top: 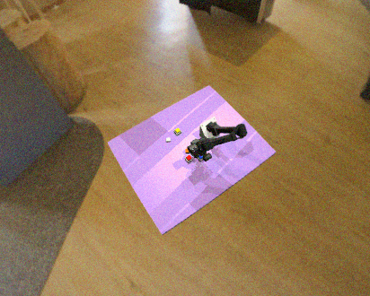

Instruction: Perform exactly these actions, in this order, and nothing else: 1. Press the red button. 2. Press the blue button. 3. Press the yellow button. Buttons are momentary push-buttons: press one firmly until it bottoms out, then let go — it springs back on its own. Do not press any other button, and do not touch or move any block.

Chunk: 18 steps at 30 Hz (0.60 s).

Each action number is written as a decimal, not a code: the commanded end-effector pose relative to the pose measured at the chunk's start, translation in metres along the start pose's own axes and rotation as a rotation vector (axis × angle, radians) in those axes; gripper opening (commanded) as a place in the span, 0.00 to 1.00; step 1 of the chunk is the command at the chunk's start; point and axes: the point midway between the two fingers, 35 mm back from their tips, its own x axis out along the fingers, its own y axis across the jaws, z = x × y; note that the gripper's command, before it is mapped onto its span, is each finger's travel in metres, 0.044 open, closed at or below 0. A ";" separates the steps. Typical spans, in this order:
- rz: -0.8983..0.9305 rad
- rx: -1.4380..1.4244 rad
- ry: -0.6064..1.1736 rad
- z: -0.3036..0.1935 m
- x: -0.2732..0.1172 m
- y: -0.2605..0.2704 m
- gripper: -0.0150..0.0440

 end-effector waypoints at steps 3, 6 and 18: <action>0.004 0.007 0.005 -0.002 0.011 0.000 0.29; 0.004 0.007 0.005 -0.002 0.015 0.000 0.29; 0.007 0.007 0.005 -0.003 0.032 0.001 0.29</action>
